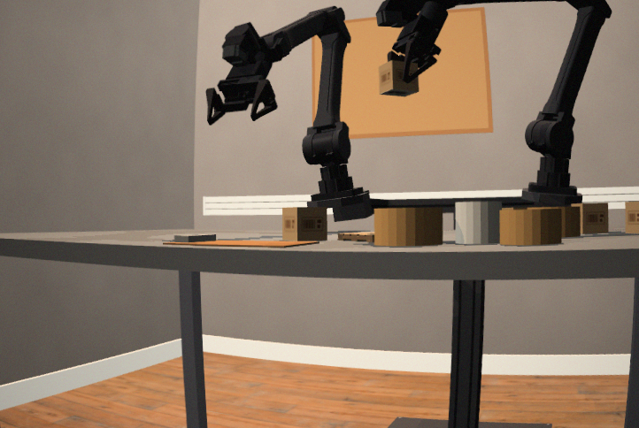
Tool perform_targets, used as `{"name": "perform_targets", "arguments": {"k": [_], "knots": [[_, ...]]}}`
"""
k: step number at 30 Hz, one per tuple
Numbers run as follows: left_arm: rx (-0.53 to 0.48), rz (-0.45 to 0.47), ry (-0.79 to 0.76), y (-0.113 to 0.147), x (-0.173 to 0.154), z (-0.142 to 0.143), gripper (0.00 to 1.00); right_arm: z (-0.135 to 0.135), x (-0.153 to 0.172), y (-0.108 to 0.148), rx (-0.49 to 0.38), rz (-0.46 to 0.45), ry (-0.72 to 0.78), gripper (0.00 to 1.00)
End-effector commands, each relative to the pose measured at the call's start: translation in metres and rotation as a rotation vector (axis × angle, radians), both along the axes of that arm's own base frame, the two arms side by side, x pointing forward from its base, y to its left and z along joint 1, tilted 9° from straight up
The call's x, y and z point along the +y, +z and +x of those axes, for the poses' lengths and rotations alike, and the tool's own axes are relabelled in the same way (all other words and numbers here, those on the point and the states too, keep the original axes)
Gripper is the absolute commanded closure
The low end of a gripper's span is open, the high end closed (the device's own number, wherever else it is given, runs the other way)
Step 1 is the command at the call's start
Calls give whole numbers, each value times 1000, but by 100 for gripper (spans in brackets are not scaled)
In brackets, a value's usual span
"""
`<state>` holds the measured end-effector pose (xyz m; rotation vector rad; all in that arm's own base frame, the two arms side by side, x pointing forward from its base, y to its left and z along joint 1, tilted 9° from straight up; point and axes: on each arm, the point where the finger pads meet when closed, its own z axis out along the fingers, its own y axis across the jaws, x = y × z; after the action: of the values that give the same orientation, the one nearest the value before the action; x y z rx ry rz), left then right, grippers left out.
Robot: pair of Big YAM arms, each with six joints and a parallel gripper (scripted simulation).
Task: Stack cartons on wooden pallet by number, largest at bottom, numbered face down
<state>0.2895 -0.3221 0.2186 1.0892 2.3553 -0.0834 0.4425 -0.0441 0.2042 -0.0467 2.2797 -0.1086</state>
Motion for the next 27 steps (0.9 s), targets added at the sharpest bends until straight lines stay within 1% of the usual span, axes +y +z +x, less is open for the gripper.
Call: {"name": "perform_targets", "arguments": {"k": [1, 2, 4, 7, 11, 12, 13, 15, 16, 19, 24, 26, 27], "knots": [[-14, -33, 0, 49, -9, -9, 46, 14, -4, 31, -58, -15, 1, 0], [-15, -34, -1, 55, -8, -11, 46, 14, -4, 31, -58, -15, 1, 0], [-8, -11, -14, 55, -8, -12, 46, 14, -4, 31, -58, -15, 1, 0], [-7, -10, -19, 63, -7, -15, 46, 14, -4, 31, -58, -15, 1, 0], [-8, -11, -19, 64, -7, -15, 46, 14, -4, 31, -58, -15, 1, 0], [-7, -5, -24, 55, -6, -16, 46, 14, -4, 31, -58, -15, 1, 0], [-35, -25, -36, 63, -3, -11, 46, 14, -4, 31, -58, -15, 1, 0], [-60, -43, -59, 66, 1, -6, 46, 14, -4, 31, -58, -15, 1, 0], [-67, -45, -88, 56, 5, -7, 46, 14, -4, 31, -58, -15, 1, 0], [-136, -140, -189, 57, 6, -3, 46, 14, -4, 31, -58, -15, 1, 0], [-218, -360, -322, 55, 8, 0, 46, 14, -4, 31, -58, -15, 1, 0], [-218, -360, -322, 55, 8, 0, 46, 14, -4, 31, -58, -15, 1, 0], [-217, -405, -355, 48, 5, 2, 46, 14, -4, 31, -58, -15, 1, 0]]}}
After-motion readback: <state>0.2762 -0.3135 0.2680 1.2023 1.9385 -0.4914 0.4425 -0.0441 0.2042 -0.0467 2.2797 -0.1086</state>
